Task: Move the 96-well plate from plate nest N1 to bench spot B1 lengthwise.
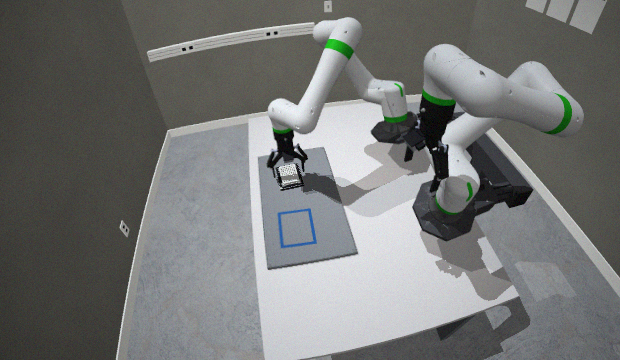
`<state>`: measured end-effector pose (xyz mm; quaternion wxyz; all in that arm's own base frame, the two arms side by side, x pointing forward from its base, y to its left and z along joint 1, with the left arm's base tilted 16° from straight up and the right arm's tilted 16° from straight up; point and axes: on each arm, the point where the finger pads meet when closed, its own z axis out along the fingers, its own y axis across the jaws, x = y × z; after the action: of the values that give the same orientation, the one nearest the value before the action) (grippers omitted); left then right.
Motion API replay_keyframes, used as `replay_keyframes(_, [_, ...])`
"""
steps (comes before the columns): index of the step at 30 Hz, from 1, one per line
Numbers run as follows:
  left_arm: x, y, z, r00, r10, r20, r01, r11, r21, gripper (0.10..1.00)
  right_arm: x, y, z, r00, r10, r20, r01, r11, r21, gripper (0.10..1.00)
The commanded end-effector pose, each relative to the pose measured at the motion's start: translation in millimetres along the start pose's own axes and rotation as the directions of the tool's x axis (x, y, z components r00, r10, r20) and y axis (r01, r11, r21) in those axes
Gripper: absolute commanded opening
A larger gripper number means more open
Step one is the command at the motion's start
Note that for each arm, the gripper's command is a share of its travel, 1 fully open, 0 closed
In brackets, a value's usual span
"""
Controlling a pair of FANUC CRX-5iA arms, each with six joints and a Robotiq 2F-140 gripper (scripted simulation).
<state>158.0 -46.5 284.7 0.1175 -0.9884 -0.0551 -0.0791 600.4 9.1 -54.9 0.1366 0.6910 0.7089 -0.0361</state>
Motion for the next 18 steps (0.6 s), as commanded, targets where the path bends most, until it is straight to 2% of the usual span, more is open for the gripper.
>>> replay_keyframes(1, [0.2,0.2,-0.4,1.000,0.000,-0.001,0.000,1.000,-0.001,1.000,0.1,0.7,-0.8,1.000,0.000,0.000,0.000,1.000,-0.002,1.000])
replay_keyframes(9, [0.2,0.2,-0.4,1.000,0.000,-0.001,0.000,1.000,-0.001,1.000,0.1,0.8,-0.8,1.000,0.000,0.000,0.000,1.000,-0.002,1.000])
replay_keyframes(10, [0.2,0.2,-0.4,1.000,0.000,-0.001,0.000,1.000,-0.001,1.000,0.1,0.8,-0.8,1.000,0.000,0.000,0.000,1.000,-0.002,0.630])
replay_keyframes(18, [0.2,0.2,-0.4,1.000,0.000,-0.001,0.000,1.000,-0.001,1.000,0.1,0.8,-0.8,1.000,0.000,0.000,0.000,1.000,-0.002,0.630])
